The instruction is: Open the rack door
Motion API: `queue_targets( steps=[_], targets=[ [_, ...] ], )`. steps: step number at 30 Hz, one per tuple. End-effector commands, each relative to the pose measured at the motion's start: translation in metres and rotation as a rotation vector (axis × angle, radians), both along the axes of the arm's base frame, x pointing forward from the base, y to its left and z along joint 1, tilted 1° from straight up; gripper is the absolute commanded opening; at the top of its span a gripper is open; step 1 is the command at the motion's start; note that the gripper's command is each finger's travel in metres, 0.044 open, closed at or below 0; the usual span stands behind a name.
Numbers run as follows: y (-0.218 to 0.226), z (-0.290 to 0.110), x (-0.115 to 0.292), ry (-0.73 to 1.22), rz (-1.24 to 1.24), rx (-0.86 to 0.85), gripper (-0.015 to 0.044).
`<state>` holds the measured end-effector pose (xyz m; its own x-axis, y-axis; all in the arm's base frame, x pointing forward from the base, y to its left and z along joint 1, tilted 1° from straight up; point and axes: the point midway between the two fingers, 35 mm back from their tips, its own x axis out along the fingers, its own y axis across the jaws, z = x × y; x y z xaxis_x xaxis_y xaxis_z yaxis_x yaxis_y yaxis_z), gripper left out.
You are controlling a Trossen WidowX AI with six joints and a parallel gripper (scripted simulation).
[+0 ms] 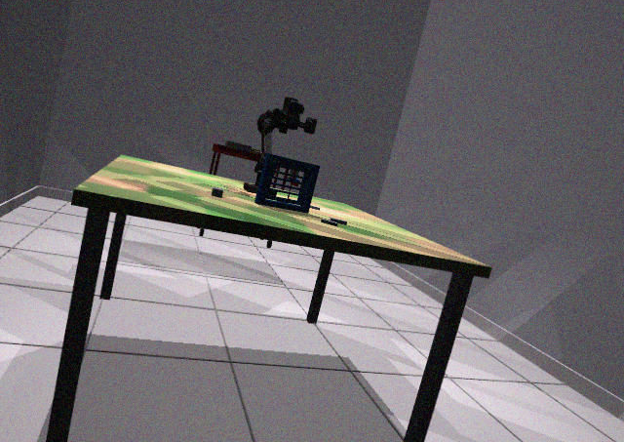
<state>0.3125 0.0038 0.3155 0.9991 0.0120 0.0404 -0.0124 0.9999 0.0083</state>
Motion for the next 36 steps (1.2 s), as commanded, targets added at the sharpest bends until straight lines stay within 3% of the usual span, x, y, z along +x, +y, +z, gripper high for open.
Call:
queue_targets(
  steps=[1,5,36],
  targets=[
    [0.0,0.0,0.0,0.004,0.0,0.0,0.0374],
    [0.002,-0.007,0.01,0.083,0.004,-0.005,0.028],
    [0.018,-0.071,0.045,0.815,0.047,-0.035,0.028]
  ],
)
